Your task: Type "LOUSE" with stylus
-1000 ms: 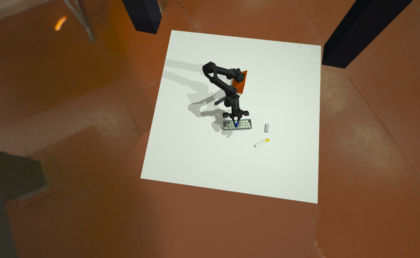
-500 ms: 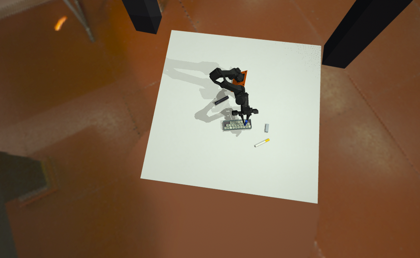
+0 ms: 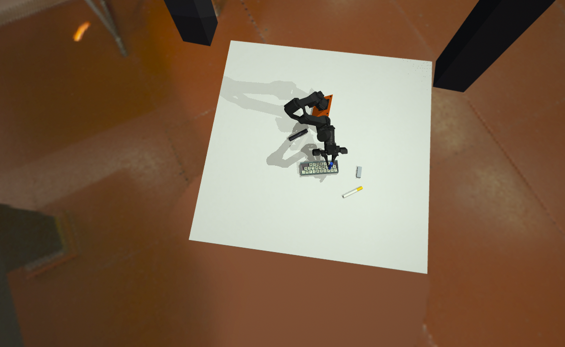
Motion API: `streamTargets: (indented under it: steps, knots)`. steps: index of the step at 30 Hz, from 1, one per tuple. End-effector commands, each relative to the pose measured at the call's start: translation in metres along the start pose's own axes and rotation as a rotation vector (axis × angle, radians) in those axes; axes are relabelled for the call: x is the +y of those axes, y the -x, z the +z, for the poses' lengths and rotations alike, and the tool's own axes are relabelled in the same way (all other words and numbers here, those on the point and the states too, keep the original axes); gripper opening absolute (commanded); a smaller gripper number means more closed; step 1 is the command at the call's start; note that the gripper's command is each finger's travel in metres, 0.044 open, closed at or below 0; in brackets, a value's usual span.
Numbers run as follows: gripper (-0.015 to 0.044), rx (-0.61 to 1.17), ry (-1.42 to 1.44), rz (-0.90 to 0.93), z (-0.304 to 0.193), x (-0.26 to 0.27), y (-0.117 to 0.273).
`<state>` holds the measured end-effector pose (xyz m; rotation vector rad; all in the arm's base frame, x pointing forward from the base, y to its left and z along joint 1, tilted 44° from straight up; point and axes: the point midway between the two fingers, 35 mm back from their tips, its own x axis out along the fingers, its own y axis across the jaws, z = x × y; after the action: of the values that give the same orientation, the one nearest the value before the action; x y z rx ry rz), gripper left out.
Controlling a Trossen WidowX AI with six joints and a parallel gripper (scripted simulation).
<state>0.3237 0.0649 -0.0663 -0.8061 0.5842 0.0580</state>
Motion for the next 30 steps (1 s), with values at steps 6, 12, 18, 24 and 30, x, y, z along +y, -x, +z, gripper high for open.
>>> streamTargets:
  steps: [6,12,18,24,30]
  knots:
    - [0.0081,-0.003,0.004,0.004,-0.002,0.001,-0.002]
    - [0.0081,-0.003,0.004,0.004,-0.007,0.001,-0.005]
    - [0.0081,-0.003,0.005,0.004,-0.010,0.000,-0.007]
    - [0.0081,-0.003,0.005,0.004,-0.014,0.000,-0.009]
    - [0.0081,-0.002,0.005,0.004,-0.016,0.000,-0.010]
